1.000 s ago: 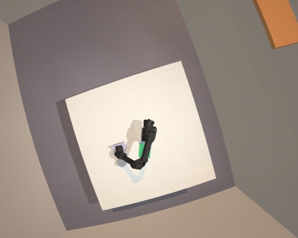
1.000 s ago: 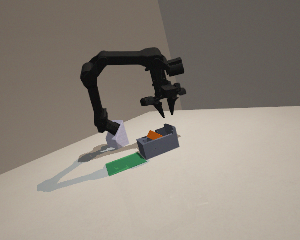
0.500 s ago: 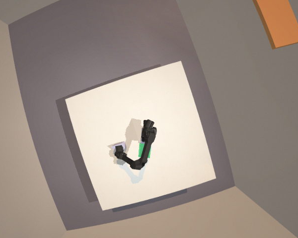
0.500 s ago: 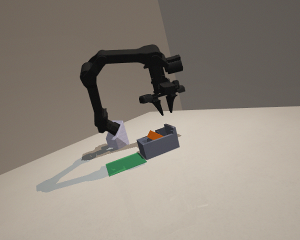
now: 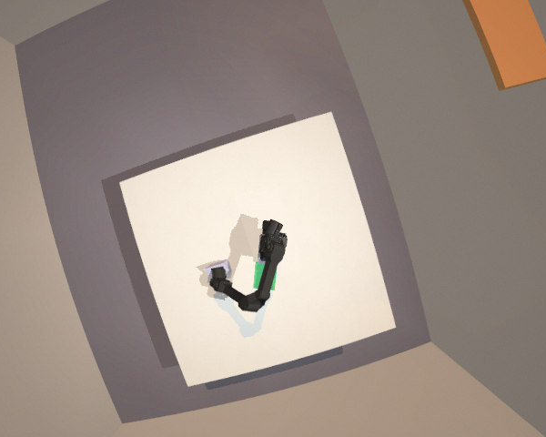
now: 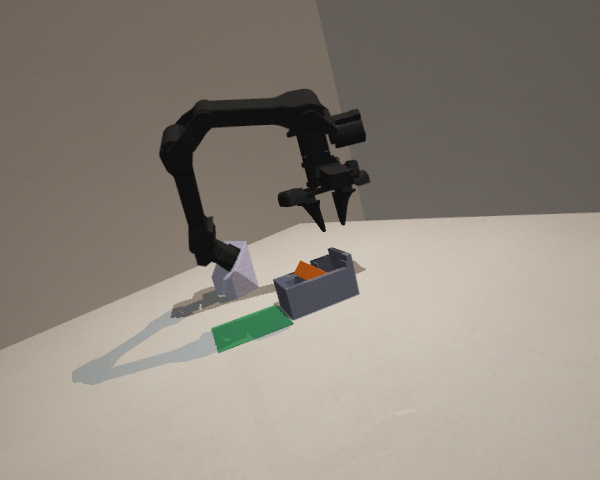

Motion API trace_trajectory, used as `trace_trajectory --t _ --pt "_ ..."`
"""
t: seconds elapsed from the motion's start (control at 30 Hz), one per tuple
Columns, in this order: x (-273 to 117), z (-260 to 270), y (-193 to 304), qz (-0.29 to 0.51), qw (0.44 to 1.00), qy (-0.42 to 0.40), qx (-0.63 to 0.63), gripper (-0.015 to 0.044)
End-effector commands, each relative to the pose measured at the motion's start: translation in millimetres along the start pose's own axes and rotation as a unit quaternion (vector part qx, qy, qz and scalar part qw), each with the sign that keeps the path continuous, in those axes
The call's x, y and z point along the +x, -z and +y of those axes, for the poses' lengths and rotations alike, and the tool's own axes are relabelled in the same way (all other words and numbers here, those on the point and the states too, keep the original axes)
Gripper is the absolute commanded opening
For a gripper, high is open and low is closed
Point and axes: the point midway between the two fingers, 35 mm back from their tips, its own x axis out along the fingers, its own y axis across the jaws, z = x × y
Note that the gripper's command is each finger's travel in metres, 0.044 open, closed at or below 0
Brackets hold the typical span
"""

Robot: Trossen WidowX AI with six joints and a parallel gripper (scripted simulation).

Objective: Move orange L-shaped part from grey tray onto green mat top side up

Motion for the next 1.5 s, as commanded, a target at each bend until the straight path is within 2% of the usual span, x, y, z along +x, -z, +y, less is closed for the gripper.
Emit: trace_trajectory --t 0.0,0.1,0.23,0.33,0.47,0.53,1.13,1.47 --pt "-1 -6 -2 0.000 0.998 0.000 -0.060 0.0280" --pt "-2 -18 -4 0.001 0.983 0.001 -0.183 0.0280" --pt "-3 -37 -6 0.003 0.931 0.002 -0.364 0.0280" --pt "-4 -50 -7 0.006 0.871 0.002 -0.492 0.0280" --pt "-4 -69 -7 0.008 0.763 0.001 -0.647 0.0280" --pt "-4 -75 -7 0.009 0.721 0.001 -0.693 0.0280" --pt "-3 -75 -7 0.009 0.716 0.001 -0.698 0.0280" --pt "27 -76 -7 0.009 0.716 0.001 -0.698 0.0280"
